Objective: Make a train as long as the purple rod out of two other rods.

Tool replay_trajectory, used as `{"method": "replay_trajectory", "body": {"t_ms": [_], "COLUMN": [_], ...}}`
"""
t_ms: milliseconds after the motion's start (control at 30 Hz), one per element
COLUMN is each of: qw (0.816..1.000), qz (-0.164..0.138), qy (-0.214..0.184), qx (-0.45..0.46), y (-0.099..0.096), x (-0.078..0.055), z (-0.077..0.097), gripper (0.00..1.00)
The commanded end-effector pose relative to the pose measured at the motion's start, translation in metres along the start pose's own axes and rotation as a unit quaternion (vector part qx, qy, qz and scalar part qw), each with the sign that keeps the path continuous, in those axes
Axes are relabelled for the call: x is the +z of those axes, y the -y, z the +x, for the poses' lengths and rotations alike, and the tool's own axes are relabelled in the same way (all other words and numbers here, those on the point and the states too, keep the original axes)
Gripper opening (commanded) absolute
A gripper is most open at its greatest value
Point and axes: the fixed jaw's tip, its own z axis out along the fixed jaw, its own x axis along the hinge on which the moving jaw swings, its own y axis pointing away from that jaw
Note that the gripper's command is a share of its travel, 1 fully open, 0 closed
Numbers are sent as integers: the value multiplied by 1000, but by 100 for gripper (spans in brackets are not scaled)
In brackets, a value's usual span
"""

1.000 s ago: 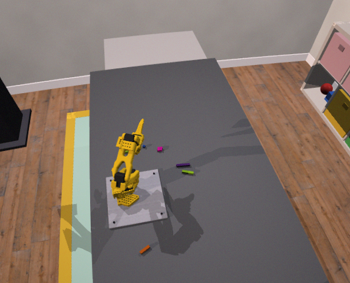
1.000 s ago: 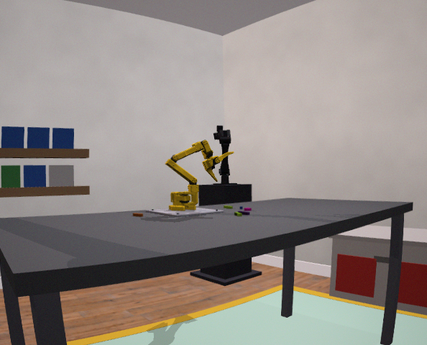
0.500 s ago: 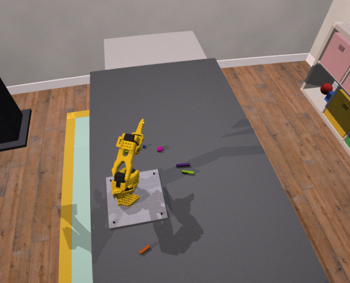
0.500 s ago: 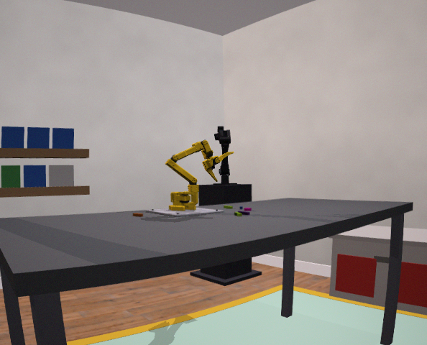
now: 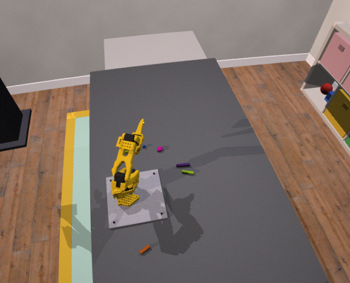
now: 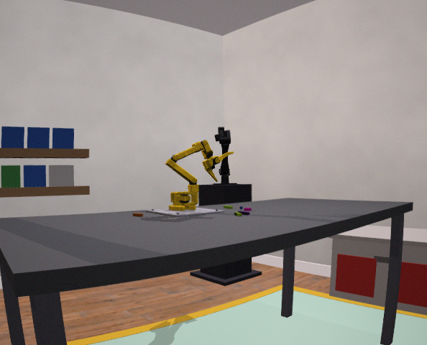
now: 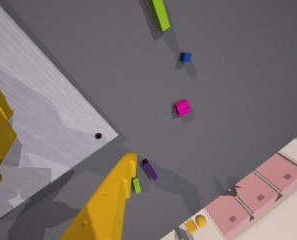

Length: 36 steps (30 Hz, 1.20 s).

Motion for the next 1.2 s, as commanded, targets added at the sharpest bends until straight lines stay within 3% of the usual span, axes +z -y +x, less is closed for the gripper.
{"method": "replay_trajectory", "body": {"t_ms": [0, 733, 1167], "qw": [1000, 1000, 995], "qz": [8, 8, 6], "qy": [2, 4, 41], "qx": [2, -1, -90], "y": [3, 3, -1], "x": [-1, -1, -2], "z": [-1, -2, -28], "gripper": [100, 100, 100]}}
